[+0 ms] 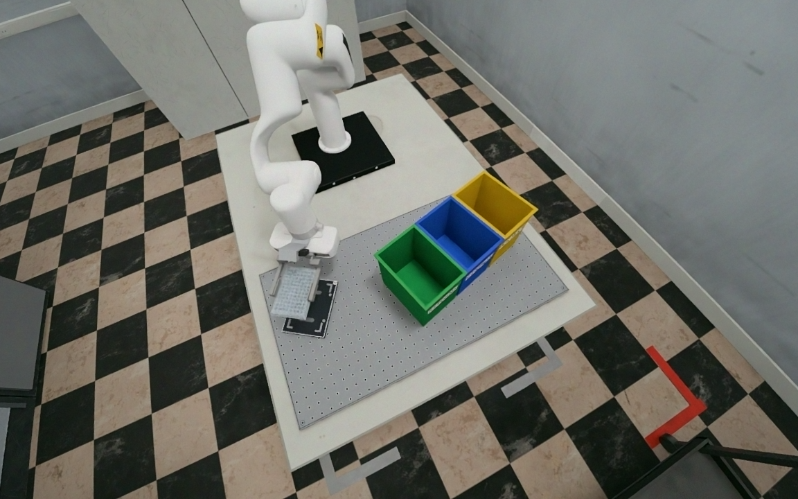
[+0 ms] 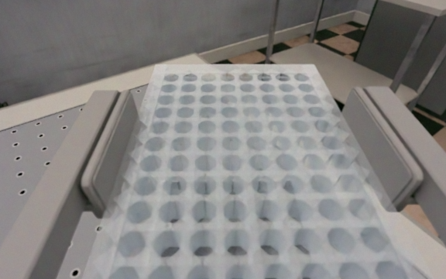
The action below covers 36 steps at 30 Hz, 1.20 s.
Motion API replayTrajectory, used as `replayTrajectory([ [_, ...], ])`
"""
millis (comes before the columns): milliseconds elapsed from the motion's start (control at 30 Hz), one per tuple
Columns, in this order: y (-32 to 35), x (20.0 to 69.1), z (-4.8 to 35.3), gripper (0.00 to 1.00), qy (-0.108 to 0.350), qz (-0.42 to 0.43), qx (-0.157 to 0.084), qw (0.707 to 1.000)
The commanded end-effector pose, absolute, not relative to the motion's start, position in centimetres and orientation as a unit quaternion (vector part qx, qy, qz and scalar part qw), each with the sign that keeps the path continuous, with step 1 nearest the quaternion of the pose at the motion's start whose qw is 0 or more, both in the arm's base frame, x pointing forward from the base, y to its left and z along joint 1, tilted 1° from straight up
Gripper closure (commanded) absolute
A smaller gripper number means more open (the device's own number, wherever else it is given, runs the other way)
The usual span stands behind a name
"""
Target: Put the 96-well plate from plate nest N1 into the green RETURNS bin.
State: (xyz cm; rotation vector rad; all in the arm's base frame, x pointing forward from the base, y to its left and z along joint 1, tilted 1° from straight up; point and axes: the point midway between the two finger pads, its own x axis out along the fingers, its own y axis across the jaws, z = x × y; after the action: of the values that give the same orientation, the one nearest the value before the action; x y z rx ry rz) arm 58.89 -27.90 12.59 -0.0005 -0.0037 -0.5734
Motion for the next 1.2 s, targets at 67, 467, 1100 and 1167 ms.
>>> replayTrajectory([
  [67, -28.0, 59.0, 13.8, 1.00, -0.005, -0.283, 0.006, 0.959],
  [467, -28.0, 59.0, 15.5, 1.00, -0.005, -0.283, 0.006, 0.959],
  [1100, -28.0, 58.9, 18.3, 1.00, -0.005, -0.283, 0.006, 0.959],
  [1167, -28.0, 58.9, 18.6, 1.00, -0.005, -0.283, 0.006, 0.959],
])
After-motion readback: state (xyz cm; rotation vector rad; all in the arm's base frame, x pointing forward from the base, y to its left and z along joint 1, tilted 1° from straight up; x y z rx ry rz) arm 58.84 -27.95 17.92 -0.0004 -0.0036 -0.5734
